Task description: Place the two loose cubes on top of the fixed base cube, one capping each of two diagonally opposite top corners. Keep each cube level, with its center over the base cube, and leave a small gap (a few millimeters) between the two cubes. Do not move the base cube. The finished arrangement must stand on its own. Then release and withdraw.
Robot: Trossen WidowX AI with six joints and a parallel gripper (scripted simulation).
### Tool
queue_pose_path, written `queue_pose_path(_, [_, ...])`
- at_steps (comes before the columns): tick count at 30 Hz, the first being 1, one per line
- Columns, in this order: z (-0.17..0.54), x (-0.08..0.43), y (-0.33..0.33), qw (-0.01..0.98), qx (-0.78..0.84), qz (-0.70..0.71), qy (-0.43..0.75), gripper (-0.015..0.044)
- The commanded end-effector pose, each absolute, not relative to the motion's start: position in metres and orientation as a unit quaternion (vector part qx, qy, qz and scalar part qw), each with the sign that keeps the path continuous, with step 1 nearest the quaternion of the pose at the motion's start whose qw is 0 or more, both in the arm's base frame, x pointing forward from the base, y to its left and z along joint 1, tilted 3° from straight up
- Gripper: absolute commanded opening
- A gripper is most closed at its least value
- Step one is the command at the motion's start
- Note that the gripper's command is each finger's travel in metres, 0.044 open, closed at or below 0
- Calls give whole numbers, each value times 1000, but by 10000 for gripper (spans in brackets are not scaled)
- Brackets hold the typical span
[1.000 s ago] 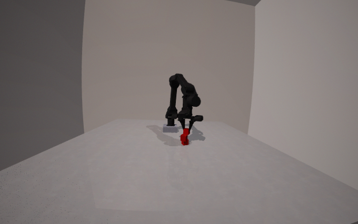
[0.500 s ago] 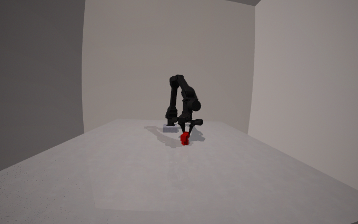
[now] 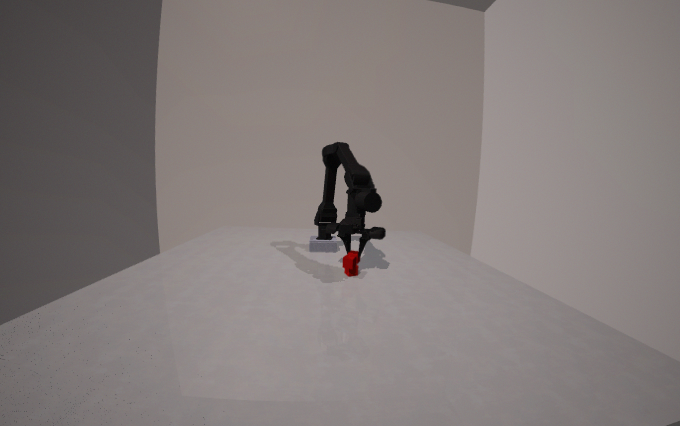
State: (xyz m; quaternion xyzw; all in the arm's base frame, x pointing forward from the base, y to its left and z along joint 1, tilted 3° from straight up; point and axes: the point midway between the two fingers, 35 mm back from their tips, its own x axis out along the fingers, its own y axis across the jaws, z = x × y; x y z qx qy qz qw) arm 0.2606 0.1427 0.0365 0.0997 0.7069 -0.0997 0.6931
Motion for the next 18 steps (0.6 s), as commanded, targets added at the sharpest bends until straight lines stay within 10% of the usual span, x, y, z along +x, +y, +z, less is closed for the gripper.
queue_pose_path(1, [35,260,142,693,96,-100,707,105])
queue_pose_path(18, [33,260,142,693,96,-100,707,105])
